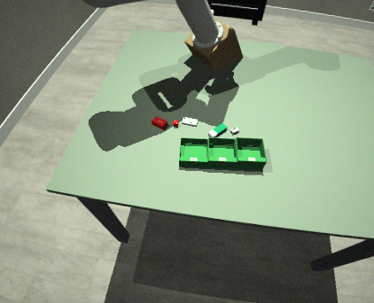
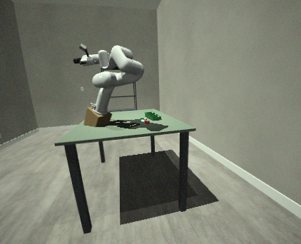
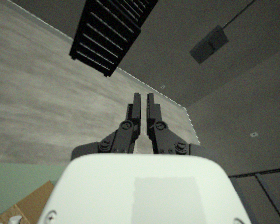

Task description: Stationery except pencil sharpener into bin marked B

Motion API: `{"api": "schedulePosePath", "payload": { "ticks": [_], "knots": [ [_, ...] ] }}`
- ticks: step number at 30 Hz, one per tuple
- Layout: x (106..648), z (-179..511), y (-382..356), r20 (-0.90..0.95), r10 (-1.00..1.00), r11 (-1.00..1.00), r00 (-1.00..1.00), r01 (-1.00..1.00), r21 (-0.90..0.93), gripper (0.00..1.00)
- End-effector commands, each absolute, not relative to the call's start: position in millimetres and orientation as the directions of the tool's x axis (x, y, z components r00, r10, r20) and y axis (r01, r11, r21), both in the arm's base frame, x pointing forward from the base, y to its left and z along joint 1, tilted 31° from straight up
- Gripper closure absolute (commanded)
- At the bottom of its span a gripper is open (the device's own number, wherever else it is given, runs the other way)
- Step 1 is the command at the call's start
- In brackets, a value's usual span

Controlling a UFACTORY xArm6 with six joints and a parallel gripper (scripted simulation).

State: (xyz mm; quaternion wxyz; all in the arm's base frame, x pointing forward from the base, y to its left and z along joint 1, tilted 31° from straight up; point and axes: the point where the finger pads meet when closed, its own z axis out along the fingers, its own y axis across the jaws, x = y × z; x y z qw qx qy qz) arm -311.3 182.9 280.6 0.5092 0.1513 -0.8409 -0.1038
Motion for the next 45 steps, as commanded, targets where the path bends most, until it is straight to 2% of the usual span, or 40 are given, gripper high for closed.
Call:
{"api": "schedulePosePath", "payload": {
  "ticks": [1, 9, 12, 14, 17, 19, 28, 30, 33, 40, 45],
  "knots": [
    [-296.4, 276.1, 201.4, 0.819, -0.277, 0.959, -0.502, -0.095, 0.266, 0.93],
    [-272.0, 266.9, 225.8, 0.8, -0.127, 0.985, -0.586, 0.021, 0.172, 0.93],
    [-270.2, 266.3, 227.5, 0.8, -0.127, 0.985, -0.586, 0.021, 0.172, 0.93],
    [-257.8, 262.0, 237.8, 0.784, -0.046, 0.988, -0.618, 0.087, 0.127, 0.93],
    [-255.6, 261.3, 239.6, 0.784, -0.046, 0.988, -0.618, 0.087, 0.127, 0.93],
    [-242.6, 257.1, 249.2, 0.764, 0.038, 0.984, -0.644, 0.157, 0.084, 0.93],
    [-223.6, 251.4, 261.7, 0.74, 0.124, 0.972, -0.661, 0.231, 0.043, 0.93],
    [-209.5, 247.4, 269.6, 0.713, 0.212, 0.951, -0.669, 0.308, 0.006, 0.93],
    [-206.3, 246.4, 271.5, 0.713, 0.212, 0.951, -0.669, 0.308, 0.006, 0.93],
    [-173.0, 238.0, 286.6, 0.648, 0.387, 0.884, -0.656, 0.465, -0.057, 0.93],
    [-169.0, 237.0, 288.2, 0.647, 0.388, 0.883, -0.656, 0.466, -0.057, 0.93]
  ]
}}
